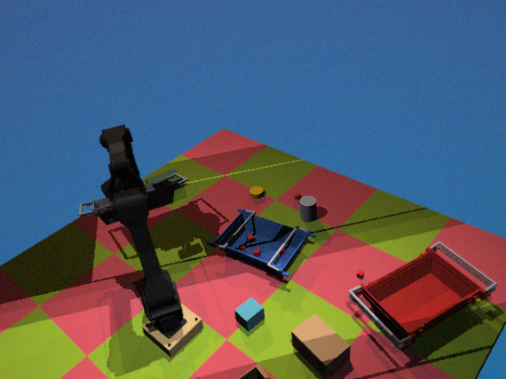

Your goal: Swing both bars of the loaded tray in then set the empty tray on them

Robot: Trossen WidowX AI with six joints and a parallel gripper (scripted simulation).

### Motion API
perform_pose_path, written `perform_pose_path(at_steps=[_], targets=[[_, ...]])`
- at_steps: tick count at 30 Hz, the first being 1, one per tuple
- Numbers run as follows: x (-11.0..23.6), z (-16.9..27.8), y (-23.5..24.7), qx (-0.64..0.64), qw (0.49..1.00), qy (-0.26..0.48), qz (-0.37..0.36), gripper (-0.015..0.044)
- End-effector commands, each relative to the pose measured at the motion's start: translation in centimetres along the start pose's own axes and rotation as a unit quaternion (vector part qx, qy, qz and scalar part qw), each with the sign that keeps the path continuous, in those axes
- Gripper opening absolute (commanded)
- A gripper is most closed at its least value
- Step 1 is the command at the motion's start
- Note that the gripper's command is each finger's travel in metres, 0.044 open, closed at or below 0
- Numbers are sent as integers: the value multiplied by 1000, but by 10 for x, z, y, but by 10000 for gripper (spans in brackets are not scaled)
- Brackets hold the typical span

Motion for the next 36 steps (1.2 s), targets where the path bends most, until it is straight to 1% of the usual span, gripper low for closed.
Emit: perform_pose_path(at_steps=[1, 18, 36], targets=[[4, 14, -1, -16, 1000, 1, 8, 0], [5, 81, 4, -110, 994, 5, 9, 0], [6, 150, 25, -208, 978, 8, 9, 0]])
Point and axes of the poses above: the point midway between the two fingers, 35 mm back from their tips, its own x axis back along the fingers, its own y axis across the jaws, z = x × y, the point moved 4 cm from there along x, back along the fingers, and after that the axes turned 9 degrees about -x, right-handed, at the moved point
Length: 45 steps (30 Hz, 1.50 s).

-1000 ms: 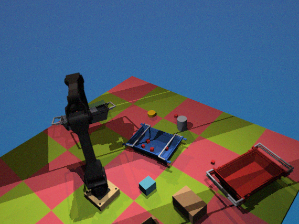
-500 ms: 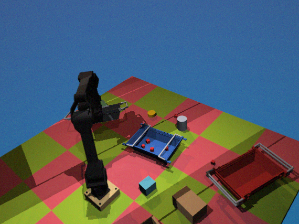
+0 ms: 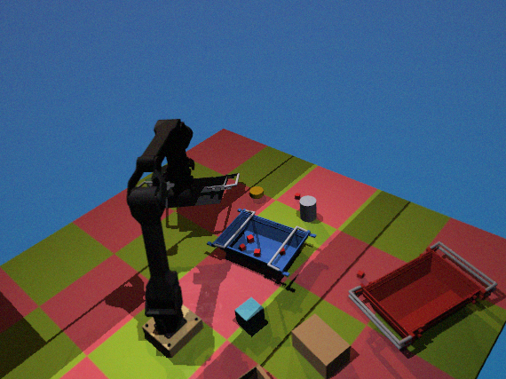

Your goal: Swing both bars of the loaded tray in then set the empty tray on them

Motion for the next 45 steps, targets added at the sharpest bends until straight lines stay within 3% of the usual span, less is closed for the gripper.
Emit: perform_pose_path(at_steps=[1, 45], targets=[[4, 14, -1, -15, 1000, 3, 8, 0], [5, 181, 47, -255, 967, 10, 7, 0]])
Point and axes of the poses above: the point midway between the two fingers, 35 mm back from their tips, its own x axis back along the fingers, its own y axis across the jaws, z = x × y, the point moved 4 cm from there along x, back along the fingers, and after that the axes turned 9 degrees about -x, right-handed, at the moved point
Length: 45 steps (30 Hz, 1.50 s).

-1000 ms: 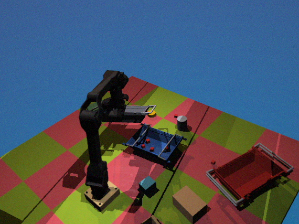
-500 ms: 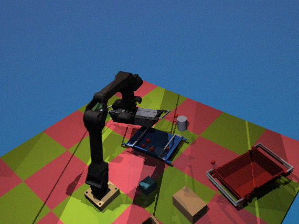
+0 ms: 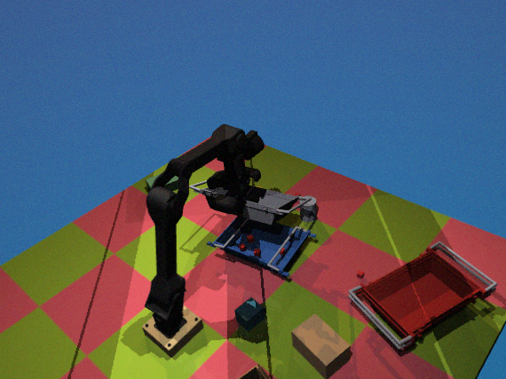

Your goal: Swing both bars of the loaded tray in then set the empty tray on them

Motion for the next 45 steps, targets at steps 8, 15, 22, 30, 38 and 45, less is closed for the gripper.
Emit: perform_pose_path(at_steps=[8, 15, 22, 30, 38, 45], targets=[[3, 36, 2, -46, 999, 3, 7, 0], [3, 36, 2, -46, 999, 3, 7, 0], [3, 36, 2, -46, 999, 3, 7, 0], [3, 36, 2, -46, 999, 3, 7, 0], [3, 36, 2, -46, 999, 3, 7, 0], [3, 36, 2, -46, 999, 3, 7, 0]])
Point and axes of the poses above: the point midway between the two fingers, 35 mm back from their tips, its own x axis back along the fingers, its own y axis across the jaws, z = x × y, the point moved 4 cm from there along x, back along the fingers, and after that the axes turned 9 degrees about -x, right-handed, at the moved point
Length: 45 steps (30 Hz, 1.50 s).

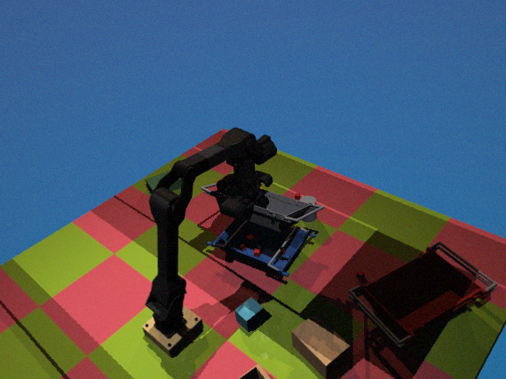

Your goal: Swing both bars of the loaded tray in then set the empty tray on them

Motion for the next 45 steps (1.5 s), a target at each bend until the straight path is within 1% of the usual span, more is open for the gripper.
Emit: perform_pose_path(at_steps=[1, 12, 45], targets=[[3, 0, -1, 3, 1000, 0, 7, 0], [1, 0, -1, 3, 1000, 0, 7, 0], [-43, 0, -2, 3, 1000, 0, 7, 0]])
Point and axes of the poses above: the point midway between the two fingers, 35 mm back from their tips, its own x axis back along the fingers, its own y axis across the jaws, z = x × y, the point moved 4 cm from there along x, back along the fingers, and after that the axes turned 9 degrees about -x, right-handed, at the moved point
